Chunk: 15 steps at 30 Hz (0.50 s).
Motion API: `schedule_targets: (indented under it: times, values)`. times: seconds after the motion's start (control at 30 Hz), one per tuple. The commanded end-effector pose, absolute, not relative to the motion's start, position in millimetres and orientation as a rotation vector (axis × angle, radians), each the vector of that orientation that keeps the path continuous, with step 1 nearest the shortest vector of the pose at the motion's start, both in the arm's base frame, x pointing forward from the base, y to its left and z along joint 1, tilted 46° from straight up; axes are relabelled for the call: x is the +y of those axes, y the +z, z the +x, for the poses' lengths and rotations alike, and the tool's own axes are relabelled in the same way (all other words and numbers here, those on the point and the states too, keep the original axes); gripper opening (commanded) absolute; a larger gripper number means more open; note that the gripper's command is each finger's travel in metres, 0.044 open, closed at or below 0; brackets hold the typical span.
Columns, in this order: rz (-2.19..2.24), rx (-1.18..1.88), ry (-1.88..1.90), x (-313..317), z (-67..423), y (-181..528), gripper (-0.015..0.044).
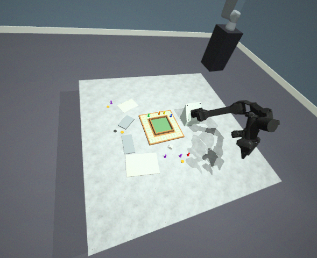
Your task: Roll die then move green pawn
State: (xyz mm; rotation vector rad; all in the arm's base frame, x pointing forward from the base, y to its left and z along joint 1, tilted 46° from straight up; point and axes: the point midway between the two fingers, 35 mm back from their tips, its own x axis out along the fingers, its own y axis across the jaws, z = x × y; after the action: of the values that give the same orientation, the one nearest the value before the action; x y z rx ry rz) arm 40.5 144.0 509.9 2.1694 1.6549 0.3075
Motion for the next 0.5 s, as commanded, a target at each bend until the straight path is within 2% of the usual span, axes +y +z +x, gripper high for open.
schedule_targets:
  times: [0.0,0.13,0.47]
  values:
    - [2.167,1.651,0.305,144.3,43.4,508.9,0.0374]
    - [2.105,1.577,0.258,149.1,100.3,483.7,0.0275]
    - [1.847,1.434,0.124,148.7,226.6,377.7,0.0275]
